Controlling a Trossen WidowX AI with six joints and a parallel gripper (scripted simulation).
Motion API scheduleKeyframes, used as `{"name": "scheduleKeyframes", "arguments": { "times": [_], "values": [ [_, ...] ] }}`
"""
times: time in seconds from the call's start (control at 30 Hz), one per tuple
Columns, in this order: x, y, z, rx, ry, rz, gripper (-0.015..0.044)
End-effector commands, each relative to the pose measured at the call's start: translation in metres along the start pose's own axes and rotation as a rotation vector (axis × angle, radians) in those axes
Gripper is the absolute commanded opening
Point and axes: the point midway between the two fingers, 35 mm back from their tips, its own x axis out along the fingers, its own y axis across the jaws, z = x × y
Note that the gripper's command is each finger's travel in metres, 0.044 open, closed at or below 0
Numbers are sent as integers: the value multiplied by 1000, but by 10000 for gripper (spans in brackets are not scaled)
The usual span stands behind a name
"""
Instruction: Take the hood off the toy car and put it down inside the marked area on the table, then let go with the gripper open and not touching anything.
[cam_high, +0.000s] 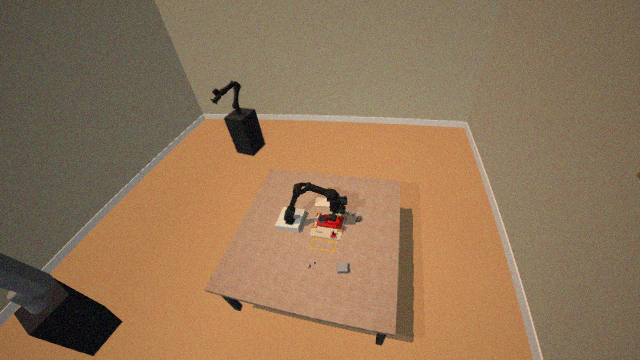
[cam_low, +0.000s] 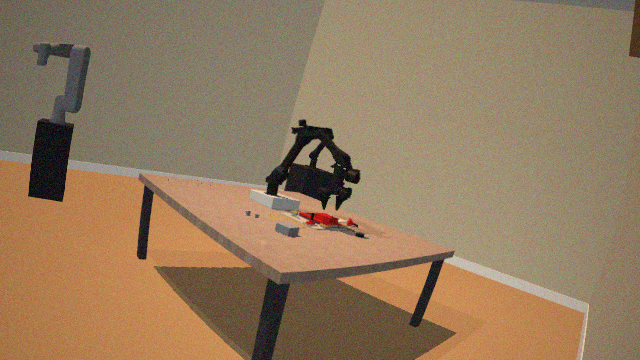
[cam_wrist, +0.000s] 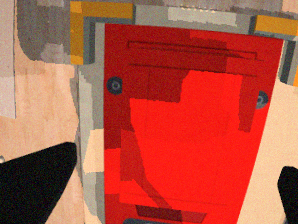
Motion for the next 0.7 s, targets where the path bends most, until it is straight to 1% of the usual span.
{"name": "scheduleKeyframes", "arguments": {
  "times": [0.0, 0.67],
  "values": [
    [5, -1, -2, -3, 6, -5, 440],
    [16, -2, -3, -3, 6, -5, 440]
  ]
}}
